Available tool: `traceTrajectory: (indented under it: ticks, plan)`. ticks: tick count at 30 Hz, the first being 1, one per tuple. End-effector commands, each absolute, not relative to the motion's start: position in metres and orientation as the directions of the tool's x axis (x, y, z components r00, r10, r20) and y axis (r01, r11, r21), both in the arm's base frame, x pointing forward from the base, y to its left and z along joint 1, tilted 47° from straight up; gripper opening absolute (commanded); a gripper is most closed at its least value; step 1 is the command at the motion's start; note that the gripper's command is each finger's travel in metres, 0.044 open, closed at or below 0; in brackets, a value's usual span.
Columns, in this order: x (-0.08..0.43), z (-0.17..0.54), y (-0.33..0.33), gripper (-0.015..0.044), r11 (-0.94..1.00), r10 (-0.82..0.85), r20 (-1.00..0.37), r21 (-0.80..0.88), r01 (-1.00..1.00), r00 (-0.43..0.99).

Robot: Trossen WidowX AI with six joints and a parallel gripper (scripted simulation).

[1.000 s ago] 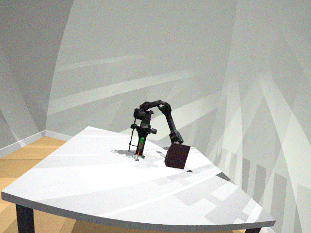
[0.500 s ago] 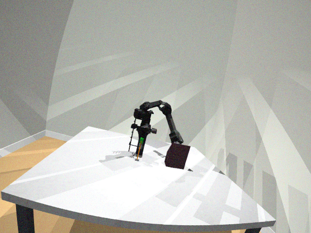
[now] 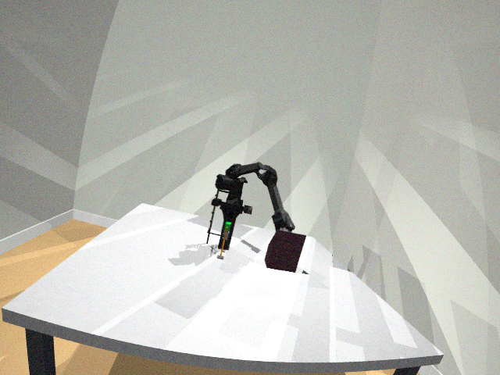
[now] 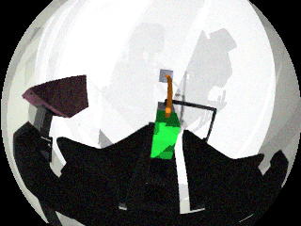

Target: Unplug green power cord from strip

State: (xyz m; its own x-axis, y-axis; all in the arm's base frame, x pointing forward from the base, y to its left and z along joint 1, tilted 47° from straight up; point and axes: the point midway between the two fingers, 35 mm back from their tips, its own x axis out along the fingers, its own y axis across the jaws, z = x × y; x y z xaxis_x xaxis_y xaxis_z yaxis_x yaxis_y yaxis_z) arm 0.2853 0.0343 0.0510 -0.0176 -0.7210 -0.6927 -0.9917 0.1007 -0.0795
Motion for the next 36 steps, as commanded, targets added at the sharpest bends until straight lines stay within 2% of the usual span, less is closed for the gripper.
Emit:
traceTrajectory:
  ticks: [1,12,16,24,36]
  plan:
    - [0.285,0.054,0.032,0.016,0.092,-0.724,-0.69,-0.077,-0.993,-0.014]
    - [0.285,0.046,0.023,0.016,0.092,-0.724,-0.69,-0.077,-0.993,-0.014]
    - [0.284,0.047,0.025,0.0055,0.101,-0.722,-0.692,-0.079,-0.992,-0.018]
    - [0.284,0.047,0.025,0.0002,0.101,-0.722,-0.692,-0.079,-0.992,-0.018]
    - [0.288,0.037,0.036,0.0,0.099,-0.721,-0.693,-0.079,-0.992,-0.017]
